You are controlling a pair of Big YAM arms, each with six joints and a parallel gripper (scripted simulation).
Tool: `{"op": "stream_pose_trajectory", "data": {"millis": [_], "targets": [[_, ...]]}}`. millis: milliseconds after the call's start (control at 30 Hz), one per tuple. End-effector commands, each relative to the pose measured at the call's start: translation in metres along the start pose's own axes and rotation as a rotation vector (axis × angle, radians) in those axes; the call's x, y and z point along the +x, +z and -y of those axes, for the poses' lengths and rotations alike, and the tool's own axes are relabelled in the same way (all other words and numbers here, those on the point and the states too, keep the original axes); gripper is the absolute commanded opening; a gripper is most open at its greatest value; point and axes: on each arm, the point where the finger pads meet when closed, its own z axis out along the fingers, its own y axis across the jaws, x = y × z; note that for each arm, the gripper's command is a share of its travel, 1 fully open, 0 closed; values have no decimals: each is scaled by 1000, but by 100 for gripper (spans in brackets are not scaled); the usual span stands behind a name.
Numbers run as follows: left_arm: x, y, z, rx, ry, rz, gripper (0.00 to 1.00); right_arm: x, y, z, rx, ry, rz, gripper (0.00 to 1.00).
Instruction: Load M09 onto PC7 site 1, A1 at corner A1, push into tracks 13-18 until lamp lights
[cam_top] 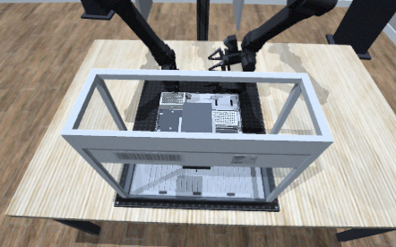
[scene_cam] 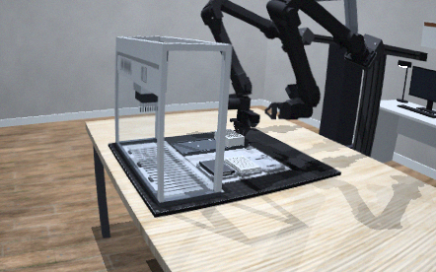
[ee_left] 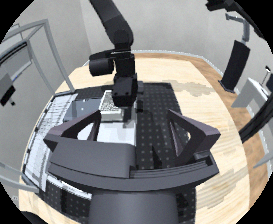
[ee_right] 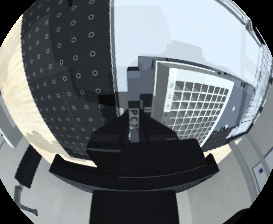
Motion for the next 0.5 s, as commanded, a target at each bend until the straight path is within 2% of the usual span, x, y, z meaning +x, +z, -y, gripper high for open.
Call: {"op": "stream_pose_trajectory", "data": {"millis": [0, 467], "targets": [[-11, -4, 8, 12, -8, 16, 100, 0, -3, -14, -28, 50, 0, 5], [-11, -4, 8, 12, -8, 16, 100, -3, -3, -8, -25, 56, 0, 5]]}}
